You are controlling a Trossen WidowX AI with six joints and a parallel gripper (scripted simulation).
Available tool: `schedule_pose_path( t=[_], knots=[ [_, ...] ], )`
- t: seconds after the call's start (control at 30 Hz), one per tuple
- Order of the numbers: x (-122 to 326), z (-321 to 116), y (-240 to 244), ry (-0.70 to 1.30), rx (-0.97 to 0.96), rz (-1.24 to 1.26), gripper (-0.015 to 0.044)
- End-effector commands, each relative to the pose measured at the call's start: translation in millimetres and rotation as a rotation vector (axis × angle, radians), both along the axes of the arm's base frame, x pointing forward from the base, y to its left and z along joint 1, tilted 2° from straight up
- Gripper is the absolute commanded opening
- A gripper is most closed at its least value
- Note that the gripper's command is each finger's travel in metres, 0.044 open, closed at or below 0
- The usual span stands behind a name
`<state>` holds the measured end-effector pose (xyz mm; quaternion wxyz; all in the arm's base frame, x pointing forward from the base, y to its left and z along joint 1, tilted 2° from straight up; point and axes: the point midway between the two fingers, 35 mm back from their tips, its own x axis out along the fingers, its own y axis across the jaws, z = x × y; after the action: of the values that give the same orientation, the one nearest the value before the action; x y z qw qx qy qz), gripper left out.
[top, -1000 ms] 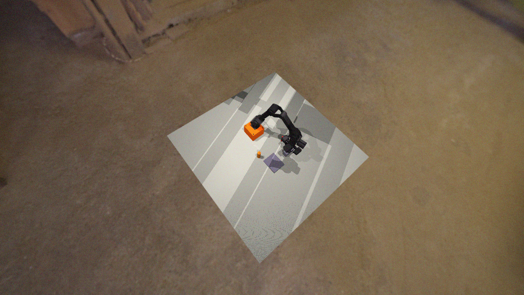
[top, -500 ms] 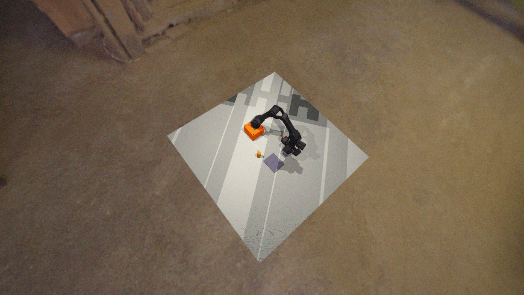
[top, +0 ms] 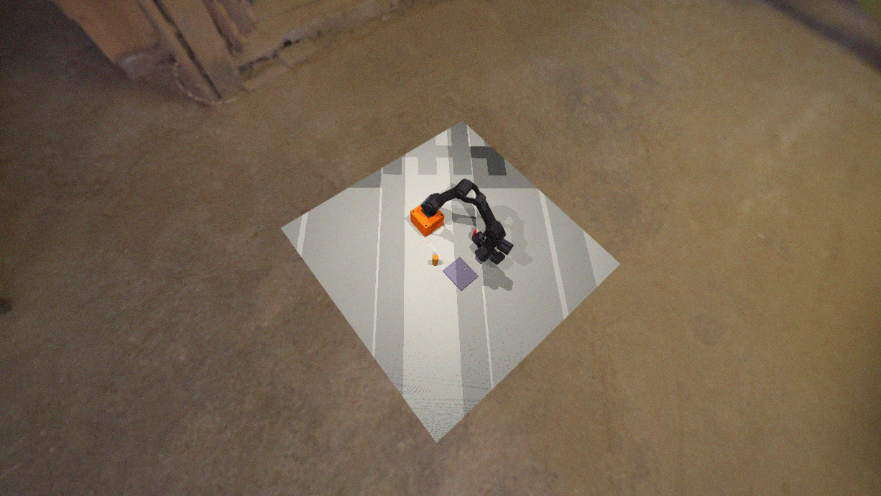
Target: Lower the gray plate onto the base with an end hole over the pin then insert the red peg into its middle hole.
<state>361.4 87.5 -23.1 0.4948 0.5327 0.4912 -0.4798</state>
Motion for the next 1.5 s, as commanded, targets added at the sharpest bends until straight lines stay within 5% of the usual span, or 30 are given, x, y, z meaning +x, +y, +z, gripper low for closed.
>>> schedule_pose_path(
  t=[0.0, 0.17, 0.5, 0.73, 0.9, 1.47],
  knots=[
    [-1.6, -8.8, -0.7, 0.008, -0.006, -0.002, 0.0440],
    [-1.8, -14.3, -0.6, 0.008, -0.006, -0.002, 0.0440],
    [-1.8, -14.3, -0.6, 0.008, -0.006, -0.002, 0.0177],
    [-1.8, -14.3, -0.6, 0.008, -0.006, -0.002, 0.0131],
    [0.1, -6.8, -0.6, 0.007, -0.006, -0.002, 0.0000],
    [7.7, 45.8, -1.6, 0.006, -0.006, -0.002, 0.0000]
  ],
)
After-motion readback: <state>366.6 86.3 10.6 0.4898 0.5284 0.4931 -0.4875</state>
